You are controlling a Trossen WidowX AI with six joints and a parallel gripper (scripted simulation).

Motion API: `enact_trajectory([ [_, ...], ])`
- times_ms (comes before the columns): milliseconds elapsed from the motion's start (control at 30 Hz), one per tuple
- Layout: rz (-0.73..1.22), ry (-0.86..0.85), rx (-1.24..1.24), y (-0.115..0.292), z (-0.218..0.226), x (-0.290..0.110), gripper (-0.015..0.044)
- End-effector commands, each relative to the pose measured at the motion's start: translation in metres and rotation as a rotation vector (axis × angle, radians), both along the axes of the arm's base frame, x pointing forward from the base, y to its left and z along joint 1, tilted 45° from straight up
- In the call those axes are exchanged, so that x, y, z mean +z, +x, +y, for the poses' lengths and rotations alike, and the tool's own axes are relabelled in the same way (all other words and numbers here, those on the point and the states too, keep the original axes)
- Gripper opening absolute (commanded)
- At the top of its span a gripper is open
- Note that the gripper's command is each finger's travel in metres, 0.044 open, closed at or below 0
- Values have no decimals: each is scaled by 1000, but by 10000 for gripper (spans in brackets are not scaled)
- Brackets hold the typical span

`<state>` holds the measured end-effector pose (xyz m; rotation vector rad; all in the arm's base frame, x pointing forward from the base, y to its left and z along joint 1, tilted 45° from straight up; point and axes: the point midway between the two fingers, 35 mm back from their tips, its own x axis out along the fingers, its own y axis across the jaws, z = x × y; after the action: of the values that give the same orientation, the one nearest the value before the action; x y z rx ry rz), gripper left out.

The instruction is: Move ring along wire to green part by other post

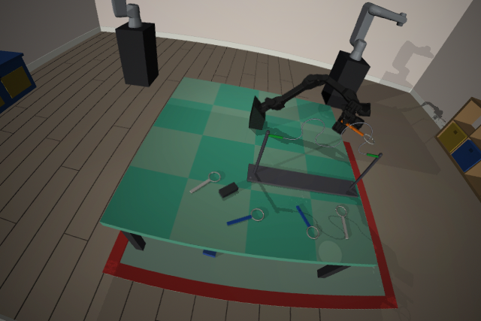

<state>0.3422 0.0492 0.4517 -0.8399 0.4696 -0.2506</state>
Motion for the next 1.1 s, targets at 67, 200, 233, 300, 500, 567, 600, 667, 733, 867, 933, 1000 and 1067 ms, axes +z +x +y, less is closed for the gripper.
enact_trajectory([
  [67, 1, 77, 0, 1, 2, -3, -150],
  [200, 0, 133, 2, 1, 4, -5, -150],
  [233, 0, 147, 2, 1, 4, -5, -150],
  [300, 0, 175, 3, 2, 5, -6, -150],
  [500, -1, 260, 6, 2, 8, -8, -150],
  [567, -2, 288, 7, 2, 9, -9, -150],
  [600, -2, 302, 8, 2, 10, -9, -150],
  [667, -2, 330, 9, 2, 11, -10, -150],
  [733, -3, 358, 10, 2, 12, -11, -150],
  [867, -4, 414, 13, 2, 14, -12, -150],
  [933, -4, 443, 14, 2, 15, -12, -150],
  [1000, -4, 471, 15, 2, 16, -13, -150],
  [1067, -5, 499, 17, 2, 17, -13, -150],
])
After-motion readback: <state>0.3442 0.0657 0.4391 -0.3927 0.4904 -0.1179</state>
